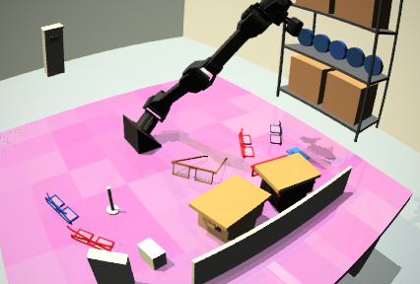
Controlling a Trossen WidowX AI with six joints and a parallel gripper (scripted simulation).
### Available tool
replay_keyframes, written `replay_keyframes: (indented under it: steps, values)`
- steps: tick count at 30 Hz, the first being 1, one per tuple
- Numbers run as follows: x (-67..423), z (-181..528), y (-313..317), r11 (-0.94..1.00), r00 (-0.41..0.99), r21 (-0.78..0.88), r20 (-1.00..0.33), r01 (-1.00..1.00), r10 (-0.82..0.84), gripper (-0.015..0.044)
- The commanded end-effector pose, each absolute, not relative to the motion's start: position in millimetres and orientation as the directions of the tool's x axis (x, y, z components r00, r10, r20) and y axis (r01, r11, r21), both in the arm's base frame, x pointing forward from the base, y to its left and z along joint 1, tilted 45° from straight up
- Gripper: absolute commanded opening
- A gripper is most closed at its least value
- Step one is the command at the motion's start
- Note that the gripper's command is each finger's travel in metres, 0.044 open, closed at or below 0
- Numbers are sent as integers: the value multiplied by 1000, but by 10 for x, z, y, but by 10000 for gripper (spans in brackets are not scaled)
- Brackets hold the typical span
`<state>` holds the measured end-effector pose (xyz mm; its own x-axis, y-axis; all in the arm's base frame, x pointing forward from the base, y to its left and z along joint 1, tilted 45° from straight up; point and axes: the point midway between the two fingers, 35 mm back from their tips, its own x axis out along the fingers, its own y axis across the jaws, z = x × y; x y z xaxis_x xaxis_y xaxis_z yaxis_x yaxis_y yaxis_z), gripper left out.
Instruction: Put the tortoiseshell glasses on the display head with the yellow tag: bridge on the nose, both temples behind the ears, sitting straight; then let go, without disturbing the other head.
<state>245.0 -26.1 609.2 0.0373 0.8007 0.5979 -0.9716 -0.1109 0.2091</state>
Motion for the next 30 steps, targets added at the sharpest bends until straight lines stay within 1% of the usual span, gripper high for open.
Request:
replay_keyframes:
  steps: [1,2,8,11,15,17,20,24,28,30]
  values:
    - [2450,6092,-261,-111,37,209,598,-972,801,426]
    - [2450,6092,-261,-111,37,209,598,-972,801,440]
    - [2450,6092,-261,-111,37,209,598,-972,801,440]
    - [2272,6146,-348,-86,51,198,602,-976,797,361]
    - [1594,6305,-316,58,54,11,568,-998,821,256]
    - [1360,6335,-240,108,56,-63,546,-992,836,204]
    - [1001,6348,-35,182,74,-173,495,-968,866,200]
    - [594,6271,414,263,123,-327,392,-908,912,200]
    - [386,6083,942,293,184,-477,262,-829,947,200]
    - [417,5961,1064,325,246,-514,218,-793,945,200]
